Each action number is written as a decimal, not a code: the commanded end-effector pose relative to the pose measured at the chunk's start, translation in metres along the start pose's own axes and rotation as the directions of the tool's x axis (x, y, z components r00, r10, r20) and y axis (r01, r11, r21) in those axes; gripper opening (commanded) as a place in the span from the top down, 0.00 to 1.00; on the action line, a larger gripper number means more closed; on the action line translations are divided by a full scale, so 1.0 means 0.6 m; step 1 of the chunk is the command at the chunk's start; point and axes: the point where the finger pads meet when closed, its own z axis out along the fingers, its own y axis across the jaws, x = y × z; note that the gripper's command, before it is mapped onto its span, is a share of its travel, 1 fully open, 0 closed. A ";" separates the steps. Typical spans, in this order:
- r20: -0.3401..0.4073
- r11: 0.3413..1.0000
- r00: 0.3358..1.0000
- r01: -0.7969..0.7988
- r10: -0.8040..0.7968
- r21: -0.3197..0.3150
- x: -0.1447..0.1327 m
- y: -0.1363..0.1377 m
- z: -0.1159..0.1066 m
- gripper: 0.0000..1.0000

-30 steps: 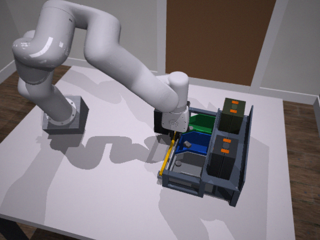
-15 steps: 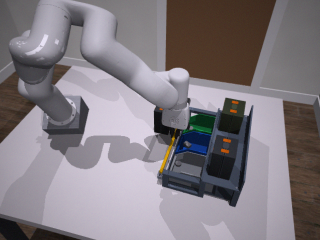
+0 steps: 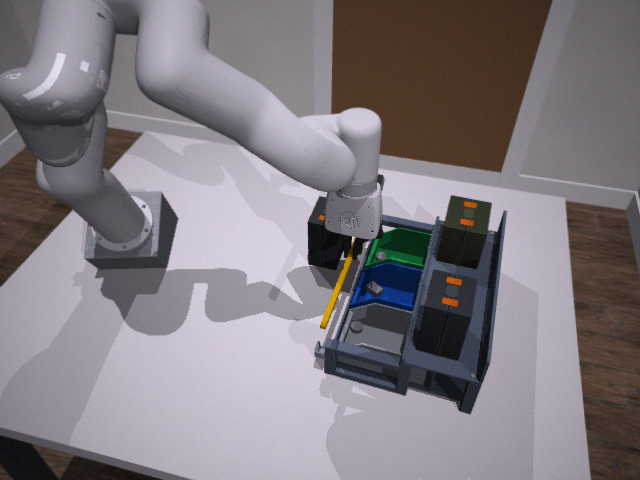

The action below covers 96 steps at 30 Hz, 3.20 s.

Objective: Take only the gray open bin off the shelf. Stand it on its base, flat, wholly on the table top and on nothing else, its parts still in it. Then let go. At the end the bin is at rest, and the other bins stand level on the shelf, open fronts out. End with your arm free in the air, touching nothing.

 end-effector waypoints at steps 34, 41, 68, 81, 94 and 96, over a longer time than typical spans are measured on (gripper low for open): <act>0.003 1.000 1.000 0.000 0.000 0.004 -0.001 -0.001 -0.052 1.00; 0.002 1.000 1.000 0.000 0.000 0.003 -0.001 -0.001 -0.050 1.00; 0.003 1.000 1.000 0.000 0.000 0.004 -0.001 -0.001 -0.038 1.00; 0.003 1.000 1.000 0.000 0.000 0.004 -0.014 -0.067 -0.038 1.00; 0.003 1.000 1.000 0.000 0.000 0.004 -0.021 -0.105 -0.038 1.00; 0.003 1.000 1.000 0.000 0.000 0.004 -0.027 -0.131 -0.038 1.00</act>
